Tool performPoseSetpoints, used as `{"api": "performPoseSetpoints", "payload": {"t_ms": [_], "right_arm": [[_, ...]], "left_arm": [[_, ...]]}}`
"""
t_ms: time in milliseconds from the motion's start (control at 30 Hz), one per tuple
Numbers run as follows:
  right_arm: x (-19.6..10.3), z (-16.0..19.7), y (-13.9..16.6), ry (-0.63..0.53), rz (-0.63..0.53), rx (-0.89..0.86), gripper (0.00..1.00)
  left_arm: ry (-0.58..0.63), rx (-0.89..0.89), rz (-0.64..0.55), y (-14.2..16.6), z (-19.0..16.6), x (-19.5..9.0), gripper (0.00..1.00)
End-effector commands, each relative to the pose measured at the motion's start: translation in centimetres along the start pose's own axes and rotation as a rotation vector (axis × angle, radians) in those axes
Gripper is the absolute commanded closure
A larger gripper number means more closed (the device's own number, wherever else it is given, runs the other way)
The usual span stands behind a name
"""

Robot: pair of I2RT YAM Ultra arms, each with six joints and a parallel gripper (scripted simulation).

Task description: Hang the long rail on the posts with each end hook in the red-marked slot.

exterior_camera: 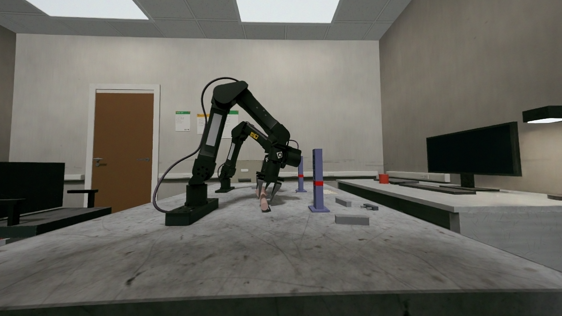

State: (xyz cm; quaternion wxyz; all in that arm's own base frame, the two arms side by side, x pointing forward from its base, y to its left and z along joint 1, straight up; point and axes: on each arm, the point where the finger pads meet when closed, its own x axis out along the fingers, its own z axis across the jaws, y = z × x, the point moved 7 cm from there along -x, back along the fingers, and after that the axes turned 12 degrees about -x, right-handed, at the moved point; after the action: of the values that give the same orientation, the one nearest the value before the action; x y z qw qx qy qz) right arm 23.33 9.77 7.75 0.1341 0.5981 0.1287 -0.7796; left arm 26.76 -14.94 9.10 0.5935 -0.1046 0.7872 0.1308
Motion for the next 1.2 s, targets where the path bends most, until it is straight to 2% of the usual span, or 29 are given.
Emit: {"api": "performPoseSetpoints", "payload": {"t_ms": [0,467,500,567,600,733,767,833,1167], "right_arm": [[1.13,-0.04,-0.51,-0.004,-0.021,-0.003,0.52],[1.56,0.09,-0.52,-0.006,-0.021,-0.005,0.52],[1.56,0.11,-0.52,-0.007,-0.021,-0.005,0.56],[1.56,0.11,-0.52,-0.007,-0.021,-0.005,0.56],[1.56,0.11,-0.52,-0.007,-0.021,-0.005,0.61],[1.16,-0.09,-0.29,0.004,-0.014,-0.004,0.61],[1.37,-0.16,-0.2,-0.005,-0.014,-0.006,0.65],[1.37,-0.16,-0.2,-0.005,-0.014,-0.006,0.65],[1.34,-0.46,-0.13,0.008,-0.023,-0.006,0.79]], "left_arm": [[-0.011,0.008,-0.04,-0.71,-0.18,0.2,0.52],[-0.019,0.013,-0.048,-0.91,-0.04,0.0,0.52],[-0.019,0.013,-0.048,-0.91,-0.04,0.0,0.52],[-0.018,0.013,-0.048,-0.9,-0.04,0.0,0.52],[-0.016,0.009,-0.034,-0.55,0.01,-0.02,0.52],[-0.016,0.009,-0.034,-0.55,0.01,-0.02,0.52],[-0.016,0.009,-0.034,-0.55,0.01,-0.02,0.52],[-0.016,0.009,-0.034,-0.55,0.01,-0.02,0.52],[-0.016,0.009,-0.034,-0.55,0.01,-0.02,0.52]]}}
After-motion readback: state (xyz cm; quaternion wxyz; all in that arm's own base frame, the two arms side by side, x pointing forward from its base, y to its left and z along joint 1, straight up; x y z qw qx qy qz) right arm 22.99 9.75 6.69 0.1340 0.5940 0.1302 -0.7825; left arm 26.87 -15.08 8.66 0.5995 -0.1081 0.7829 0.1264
